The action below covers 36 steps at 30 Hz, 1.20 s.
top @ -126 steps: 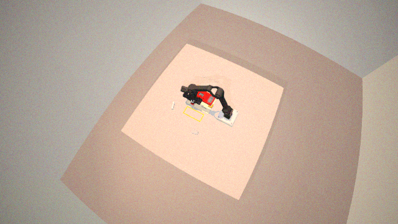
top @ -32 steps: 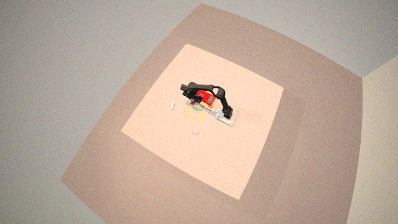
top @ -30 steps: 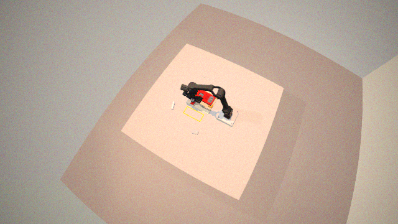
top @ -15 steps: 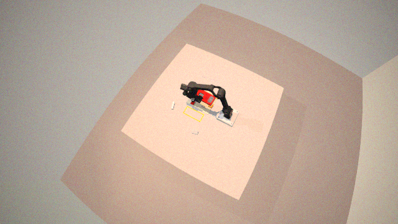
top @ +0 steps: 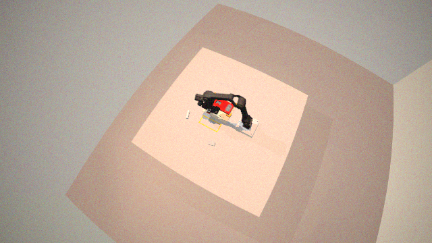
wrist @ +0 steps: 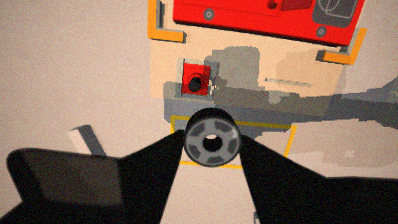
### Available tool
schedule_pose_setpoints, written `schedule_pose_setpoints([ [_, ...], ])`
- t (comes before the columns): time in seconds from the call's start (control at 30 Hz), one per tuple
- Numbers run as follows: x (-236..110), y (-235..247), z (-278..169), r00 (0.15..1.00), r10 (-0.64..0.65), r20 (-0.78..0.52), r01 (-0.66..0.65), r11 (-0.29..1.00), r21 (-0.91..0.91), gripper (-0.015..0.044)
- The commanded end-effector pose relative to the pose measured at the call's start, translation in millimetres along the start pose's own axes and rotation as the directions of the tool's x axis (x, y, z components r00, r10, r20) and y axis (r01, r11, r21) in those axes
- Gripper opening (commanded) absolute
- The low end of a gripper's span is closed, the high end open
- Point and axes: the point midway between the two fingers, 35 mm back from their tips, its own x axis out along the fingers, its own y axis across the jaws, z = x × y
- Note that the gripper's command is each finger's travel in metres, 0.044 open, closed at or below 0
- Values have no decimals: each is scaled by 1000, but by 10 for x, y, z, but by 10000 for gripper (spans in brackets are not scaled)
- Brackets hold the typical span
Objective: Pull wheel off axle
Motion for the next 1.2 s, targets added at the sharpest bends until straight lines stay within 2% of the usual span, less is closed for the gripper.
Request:
schedule_pose_setpoints([
  [0.0,-30,-109,-189,1000,6,-1,-6,1000,3,0],
  [0.33,-67,-429,-635,1000,7,-7,-7,1000,4,0],
  [0.53,-25,-451,-663,1000,7,-7,-7,1000,4,0],
  [0.87,228,-439,-669,1000,7,-7,-7,1000,4,0],
  [1.17,768,-428,-677,1000,7,-7,-7,1000,4,0],
])
